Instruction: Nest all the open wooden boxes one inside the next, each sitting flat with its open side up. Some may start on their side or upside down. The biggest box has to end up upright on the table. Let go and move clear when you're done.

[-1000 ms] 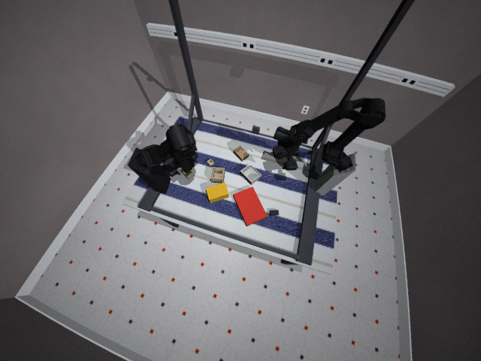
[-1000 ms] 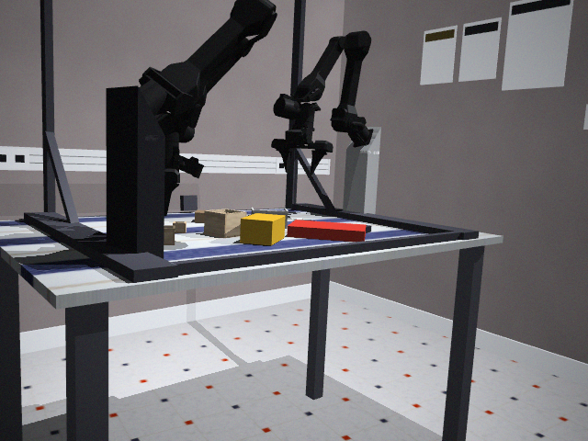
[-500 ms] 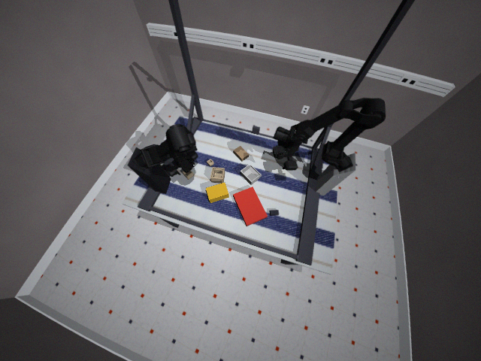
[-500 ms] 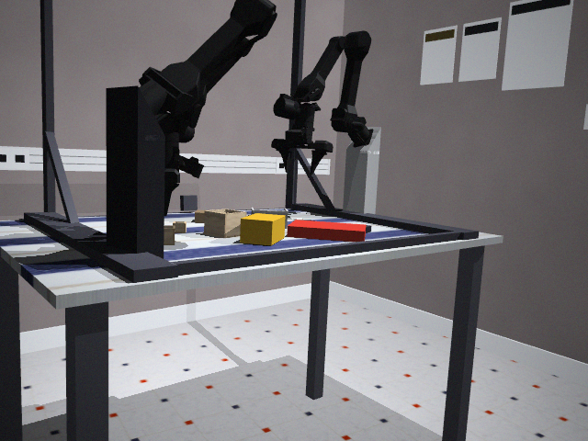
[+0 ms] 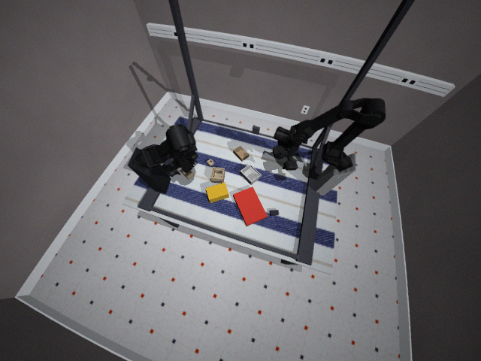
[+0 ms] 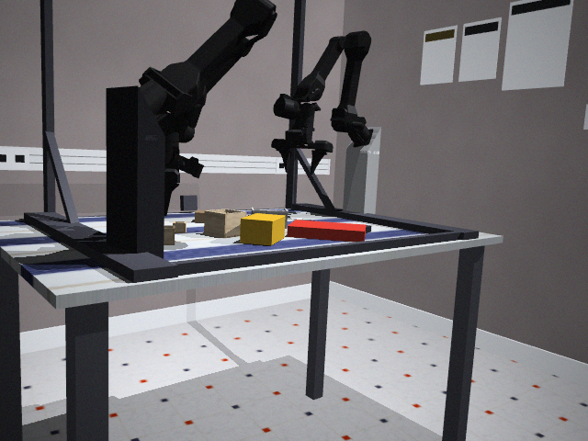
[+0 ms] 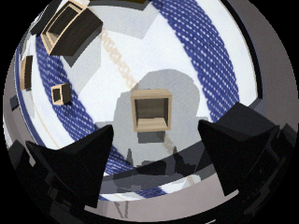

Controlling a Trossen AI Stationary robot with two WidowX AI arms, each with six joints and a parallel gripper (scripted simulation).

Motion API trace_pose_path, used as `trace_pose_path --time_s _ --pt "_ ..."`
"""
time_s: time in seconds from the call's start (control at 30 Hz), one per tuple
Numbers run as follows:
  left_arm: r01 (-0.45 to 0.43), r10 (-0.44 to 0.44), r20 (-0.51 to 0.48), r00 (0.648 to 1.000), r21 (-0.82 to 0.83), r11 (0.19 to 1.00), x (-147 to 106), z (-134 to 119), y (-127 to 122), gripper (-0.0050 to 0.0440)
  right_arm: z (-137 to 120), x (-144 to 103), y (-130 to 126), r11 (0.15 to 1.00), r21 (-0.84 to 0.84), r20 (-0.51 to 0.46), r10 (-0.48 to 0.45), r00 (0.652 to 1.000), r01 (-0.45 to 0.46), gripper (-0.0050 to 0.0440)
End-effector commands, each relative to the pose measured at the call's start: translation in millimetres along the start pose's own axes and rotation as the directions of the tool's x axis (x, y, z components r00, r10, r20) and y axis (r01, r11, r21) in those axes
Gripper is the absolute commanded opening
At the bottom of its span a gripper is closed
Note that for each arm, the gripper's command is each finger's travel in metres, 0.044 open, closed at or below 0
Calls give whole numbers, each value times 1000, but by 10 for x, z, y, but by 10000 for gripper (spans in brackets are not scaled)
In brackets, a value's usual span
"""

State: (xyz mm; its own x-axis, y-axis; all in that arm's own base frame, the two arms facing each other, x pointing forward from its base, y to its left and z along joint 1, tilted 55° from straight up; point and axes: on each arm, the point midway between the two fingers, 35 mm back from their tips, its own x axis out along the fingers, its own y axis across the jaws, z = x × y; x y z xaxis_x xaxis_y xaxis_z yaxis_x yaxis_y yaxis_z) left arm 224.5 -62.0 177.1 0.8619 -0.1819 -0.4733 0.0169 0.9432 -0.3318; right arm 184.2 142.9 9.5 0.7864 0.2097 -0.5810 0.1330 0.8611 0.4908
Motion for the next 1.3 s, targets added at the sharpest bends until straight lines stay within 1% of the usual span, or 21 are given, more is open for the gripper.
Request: trace_pose_path --time_s 0.0,0.07,0.57,0.63,0.7,0.97,1.13,1.27 --pt "8 -8 17 1000 -2 1000 -30 47 -19 400 4 -4 5 1000 2 1 4 1000 -4 400" --pt "8 -8 17 1000 -2 1000 -30 47 -19 400 4 -4 5 1000 2 1 4 1000 -4 400" --pt "8 -8 17 1000 -2 1000 -30 47 -19 400 4 -4 5 1000 2 1 4 1000 -4 40" --pt "8 -8 17 1000 -2 1000 -30 47 -19 400 4 -4 5 1000 2 1 4 1000 -4 40" --pt "8 -8 17 1000 -2 1000 -30 47 -19 400 4 -4 5 1000 2 1 4 1000 -4 0" --pt "8 -8 17 1000 -2 1000 -30 47 -19 400 -1 3 -1 1000 0 0 0 1000 0 0" --pt "8 -8 17 1000 -2 1000 -30 47 -19 400 6 84 33 1000 2 -2 5 1000 -5 0" --pt "8 -8 17 1000 -2 1000 -30 47 -19 400 -2 125 13 1000 0 -4 2 1000 -2 -1"
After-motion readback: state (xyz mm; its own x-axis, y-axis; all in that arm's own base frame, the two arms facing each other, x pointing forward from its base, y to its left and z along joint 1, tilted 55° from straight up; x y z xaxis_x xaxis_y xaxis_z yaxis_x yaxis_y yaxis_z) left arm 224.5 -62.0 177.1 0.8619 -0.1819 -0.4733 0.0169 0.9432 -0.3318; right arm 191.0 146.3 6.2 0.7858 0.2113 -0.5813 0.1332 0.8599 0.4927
